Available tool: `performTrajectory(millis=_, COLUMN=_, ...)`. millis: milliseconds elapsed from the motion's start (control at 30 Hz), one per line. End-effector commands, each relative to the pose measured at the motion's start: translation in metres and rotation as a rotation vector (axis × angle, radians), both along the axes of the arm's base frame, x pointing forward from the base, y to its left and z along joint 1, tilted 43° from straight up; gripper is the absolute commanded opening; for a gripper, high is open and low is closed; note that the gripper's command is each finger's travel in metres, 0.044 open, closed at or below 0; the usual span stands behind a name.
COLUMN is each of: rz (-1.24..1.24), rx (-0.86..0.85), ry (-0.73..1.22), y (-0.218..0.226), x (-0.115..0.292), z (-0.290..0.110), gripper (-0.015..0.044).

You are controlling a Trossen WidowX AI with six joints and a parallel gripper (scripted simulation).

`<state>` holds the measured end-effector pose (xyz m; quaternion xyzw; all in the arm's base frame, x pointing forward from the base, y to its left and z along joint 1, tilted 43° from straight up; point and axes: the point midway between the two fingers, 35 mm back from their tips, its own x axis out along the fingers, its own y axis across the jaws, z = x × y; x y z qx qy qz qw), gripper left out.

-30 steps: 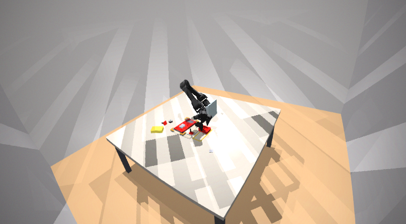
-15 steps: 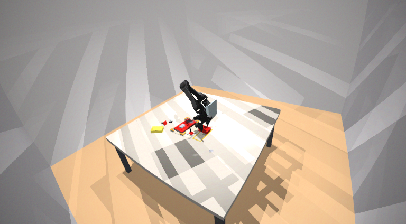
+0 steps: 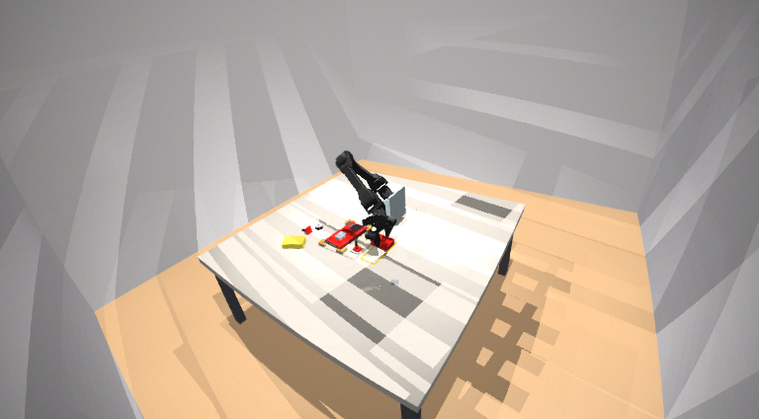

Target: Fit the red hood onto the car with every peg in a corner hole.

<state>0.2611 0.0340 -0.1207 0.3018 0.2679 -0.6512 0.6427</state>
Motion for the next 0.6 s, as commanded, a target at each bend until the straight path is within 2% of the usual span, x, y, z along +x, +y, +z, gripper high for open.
performTrajectory(millis=0, rz=-0.001, rx=0.000, ry=0.000, y=0.0001, x=0.0001, z=0.0002, gripper=0.0348)
performTrajectory(millis=267, rz=-0.001, rx=0.000, ry=0.000, y=0.0001, x=0.0001, z=0.0002, gripper=0.0295)
performTrajectory(millis=567, rz=0.000, rx=0.000, ry=0.000, y=0.0066, x=0.0000, z=0.0070, gripper=0.0058)
